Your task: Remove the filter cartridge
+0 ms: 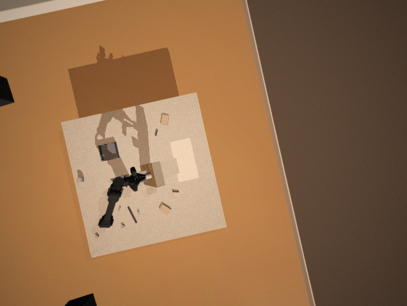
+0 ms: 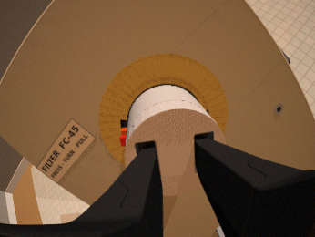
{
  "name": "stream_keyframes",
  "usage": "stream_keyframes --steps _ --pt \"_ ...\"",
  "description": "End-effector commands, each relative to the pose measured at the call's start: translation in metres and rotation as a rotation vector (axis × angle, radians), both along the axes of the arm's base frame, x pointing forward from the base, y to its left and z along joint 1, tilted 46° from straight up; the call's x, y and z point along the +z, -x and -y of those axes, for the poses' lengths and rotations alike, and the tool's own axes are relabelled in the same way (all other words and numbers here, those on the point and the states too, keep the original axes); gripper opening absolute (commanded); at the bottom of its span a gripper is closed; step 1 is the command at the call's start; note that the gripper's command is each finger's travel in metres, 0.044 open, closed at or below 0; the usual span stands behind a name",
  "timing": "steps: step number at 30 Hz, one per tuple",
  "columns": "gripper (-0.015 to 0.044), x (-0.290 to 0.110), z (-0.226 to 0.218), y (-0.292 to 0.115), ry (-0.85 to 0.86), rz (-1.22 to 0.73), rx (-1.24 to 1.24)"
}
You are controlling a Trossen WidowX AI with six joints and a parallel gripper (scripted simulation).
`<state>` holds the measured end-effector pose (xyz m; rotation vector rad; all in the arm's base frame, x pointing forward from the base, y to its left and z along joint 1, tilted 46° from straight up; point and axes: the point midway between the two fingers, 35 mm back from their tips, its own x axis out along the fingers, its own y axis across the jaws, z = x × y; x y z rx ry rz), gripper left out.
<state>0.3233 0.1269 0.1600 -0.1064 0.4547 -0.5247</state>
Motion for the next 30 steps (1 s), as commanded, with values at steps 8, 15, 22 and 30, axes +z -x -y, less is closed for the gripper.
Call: stream_keyframes --steps 8,15,22,30 --pt "0.0 0.012 -0.015 0.024 -0.024 0.015 0.006" --pt "0.0 0.001 -0.005 0.032 -0.024 0.015 0.006" --pt "0.0 -0.013 0.008 0.044 -0.024 0.015 0.006" --pt "0.0 -0.03 0.023 0.058 -0.024 0.014 0.006"
